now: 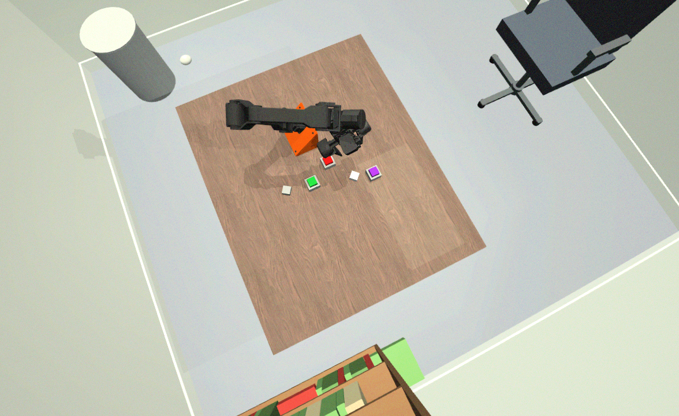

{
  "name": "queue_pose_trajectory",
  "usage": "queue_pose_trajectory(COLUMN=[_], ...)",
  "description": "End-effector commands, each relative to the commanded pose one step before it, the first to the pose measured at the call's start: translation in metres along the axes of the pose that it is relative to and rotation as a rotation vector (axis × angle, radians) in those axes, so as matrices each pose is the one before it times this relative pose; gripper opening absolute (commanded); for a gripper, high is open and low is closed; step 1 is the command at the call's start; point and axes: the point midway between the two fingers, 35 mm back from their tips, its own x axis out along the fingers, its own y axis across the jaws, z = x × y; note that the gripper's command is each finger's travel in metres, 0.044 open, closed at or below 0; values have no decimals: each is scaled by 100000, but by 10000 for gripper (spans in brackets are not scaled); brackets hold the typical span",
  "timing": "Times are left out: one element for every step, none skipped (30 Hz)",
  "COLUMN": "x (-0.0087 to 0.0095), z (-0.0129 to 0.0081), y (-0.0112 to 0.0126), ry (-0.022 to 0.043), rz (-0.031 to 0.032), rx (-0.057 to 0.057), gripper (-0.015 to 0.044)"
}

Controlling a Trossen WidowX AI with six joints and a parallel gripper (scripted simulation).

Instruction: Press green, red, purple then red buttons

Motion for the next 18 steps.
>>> queue_pose_trajectory(x=[220,226,246,267,288,306,211,84,7,0,0,0,0,0,0,261,782,1297], z=[1462,100,35,-31,-98,-163,-138,-59,-5,0,0,0,0,0,0,31,76,75], y=[-7269,-1556,-1558,-1562,-1559,-1537,-972,-364,-32,0,0,0,0,0,0,14,31,20], ry=[9882,2649,2779,2915,3042,3133,2054,783,68,0,0,0,0,0,0,-14,-40,-55], rz=[-14714,-2922,-2830,-2741,-2641,-2509,-1539,-566,-49,0,0,0,0,0,0,47,110,84], rx=[279,-131,-213,-299,-388,-474,-349,-141,-13,0,0,0,0,0,0,-6,-12,1], gripper=[400,400,400,400,400,400,400,400,400,400,400,400,400,400,400,374,348,321])
